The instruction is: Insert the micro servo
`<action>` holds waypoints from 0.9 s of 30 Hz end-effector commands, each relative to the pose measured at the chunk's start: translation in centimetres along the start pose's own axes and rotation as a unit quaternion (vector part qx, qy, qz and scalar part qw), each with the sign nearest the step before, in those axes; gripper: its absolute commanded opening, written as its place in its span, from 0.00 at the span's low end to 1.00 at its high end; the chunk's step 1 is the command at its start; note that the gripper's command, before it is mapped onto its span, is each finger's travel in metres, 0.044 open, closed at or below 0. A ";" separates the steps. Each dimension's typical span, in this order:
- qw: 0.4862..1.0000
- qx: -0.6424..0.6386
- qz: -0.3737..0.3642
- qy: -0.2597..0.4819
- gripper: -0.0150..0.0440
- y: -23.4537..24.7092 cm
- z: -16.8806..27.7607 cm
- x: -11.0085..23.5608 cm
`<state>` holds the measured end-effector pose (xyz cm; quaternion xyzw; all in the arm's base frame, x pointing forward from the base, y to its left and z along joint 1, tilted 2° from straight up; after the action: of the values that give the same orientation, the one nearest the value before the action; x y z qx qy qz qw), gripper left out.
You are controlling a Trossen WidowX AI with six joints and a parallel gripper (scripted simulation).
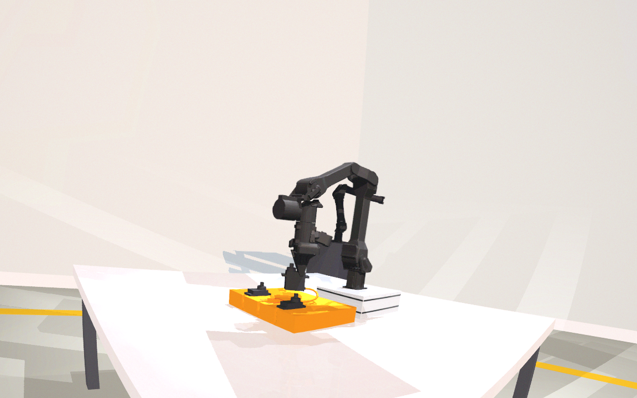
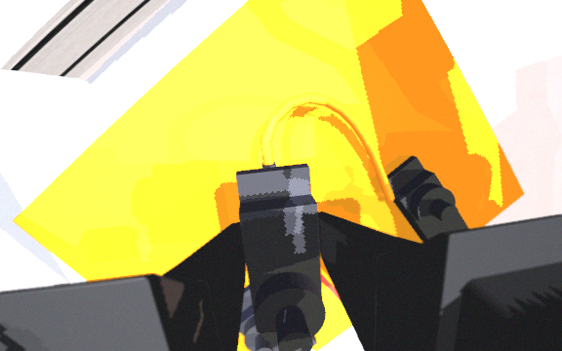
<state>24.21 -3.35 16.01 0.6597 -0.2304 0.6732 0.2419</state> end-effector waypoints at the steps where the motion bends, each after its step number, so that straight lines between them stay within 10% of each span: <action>1: 0.998 0.069 -0.003 0.001 0.25 0.0 0.0 0.0; 27: 0.997 0.071 -0.004 0.001 0.25 -0.1 -0.1 0.0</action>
<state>24.22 -3.24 16.01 0.6829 -0.1512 0.6949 0.1669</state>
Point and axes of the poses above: the point midway between the two fingers, 35 mm back from their tips, its own x axis back along the fingers, its own y axis across the jaws, z = x × y, the point moved 7 cm from there along x, back along the fingers, and after that the axes turned 1 degree about -x, right-handed, at the moved point
